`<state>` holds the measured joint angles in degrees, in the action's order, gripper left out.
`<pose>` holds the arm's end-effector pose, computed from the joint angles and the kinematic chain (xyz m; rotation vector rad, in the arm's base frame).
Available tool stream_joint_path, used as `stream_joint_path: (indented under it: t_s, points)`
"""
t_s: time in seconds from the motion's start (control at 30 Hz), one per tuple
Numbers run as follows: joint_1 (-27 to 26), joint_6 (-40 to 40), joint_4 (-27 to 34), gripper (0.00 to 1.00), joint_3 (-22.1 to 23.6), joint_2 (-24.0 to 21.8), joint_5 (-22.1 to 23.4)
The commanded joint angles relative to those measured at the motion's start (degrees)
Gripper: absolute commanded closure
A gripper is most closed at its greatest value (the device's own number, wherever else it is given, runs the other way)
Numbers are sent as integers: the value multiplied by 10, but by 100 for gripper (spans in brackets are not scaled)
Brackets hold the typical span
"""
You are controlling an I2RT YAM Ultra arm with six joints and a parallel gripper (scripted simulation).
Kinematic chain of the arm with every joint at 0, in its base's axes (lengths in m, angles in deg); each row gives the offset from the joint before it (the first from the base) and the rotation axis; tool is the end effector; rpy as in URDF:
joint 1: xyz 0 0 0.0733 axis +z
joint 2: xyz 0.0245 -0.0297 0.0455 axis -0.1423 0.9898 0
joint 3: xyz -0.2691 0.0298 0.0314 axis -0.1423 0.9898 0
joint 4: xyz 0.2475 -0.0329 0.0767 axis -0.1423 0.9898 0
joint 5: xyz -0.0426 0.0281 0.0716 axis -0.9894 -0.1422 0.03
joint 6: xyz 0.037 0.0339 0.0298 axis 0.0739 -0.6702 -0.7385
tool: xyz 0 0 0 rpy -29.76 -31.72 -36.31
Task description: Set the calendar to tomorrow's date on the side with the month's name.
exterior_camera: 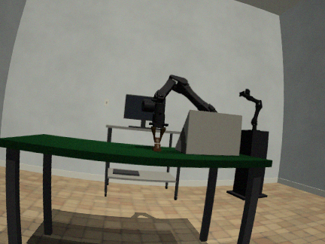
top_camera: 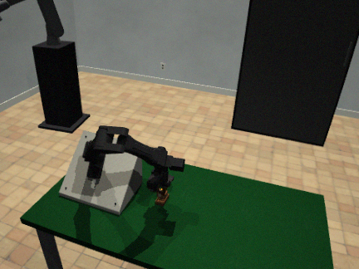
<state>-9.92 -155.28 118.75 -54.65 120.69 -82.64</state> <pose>0.3357 -0.0364 0.0380 1.9896 1.6448 -0.7221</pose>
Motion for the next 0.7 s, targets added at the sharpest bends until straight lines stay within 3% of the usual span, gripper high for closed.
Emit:
stream_joint_path:
  t_s: [0.0,0.67]
  points:
    - [3,0,1,74,-4,-4,-6]
    - [1,3,-4,74,-2,-3,-6]
